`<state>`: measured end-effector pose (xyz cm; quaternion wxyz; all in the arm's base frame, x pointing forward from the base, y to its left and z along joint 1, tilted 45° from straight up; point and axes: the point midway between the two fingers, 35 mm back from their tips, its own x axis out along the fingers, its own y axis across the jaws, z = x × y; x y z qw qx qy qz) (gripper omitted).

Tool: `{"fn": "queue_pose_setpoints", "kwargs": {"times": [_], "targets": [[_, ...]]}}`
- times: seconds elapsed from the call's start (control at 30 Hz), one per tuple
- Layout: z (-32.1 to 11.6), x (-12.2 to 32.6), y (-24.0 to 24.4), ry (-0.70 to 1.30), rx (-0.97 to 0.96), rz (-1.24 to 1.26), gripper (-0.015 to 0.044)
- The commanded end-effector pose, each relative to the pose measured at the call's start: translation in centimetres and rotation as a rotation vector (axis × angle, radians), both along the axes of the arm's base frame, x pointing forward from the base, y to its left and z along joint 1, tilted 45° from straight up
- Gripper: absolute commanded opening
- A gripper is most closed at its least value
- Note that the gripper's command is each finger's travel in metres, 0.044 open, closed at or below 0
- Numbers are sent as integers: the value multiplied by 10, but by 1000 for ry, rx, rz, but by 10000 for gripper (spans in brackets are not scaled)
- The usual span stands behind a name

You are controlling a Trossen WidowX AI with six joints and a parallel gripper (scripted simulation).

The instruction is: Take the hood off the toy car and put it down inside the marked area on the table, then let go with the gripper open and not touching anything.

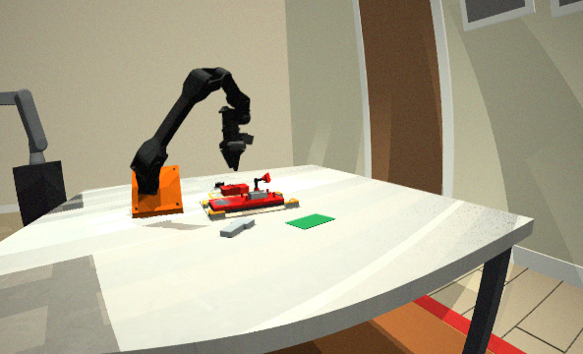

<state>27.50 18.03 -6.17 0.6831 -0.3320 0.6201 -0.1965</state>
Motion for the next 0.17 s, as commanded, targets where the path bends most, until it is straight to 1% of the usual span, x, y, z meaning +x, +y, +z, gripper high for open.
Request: {"fn": "queue_pose_setpoints", "kwargs": {"times": [0.0,0.13], "targets": [[0,-1,0,0,3,-6,440],[0,-1,0,0,3,-6,440]]}}
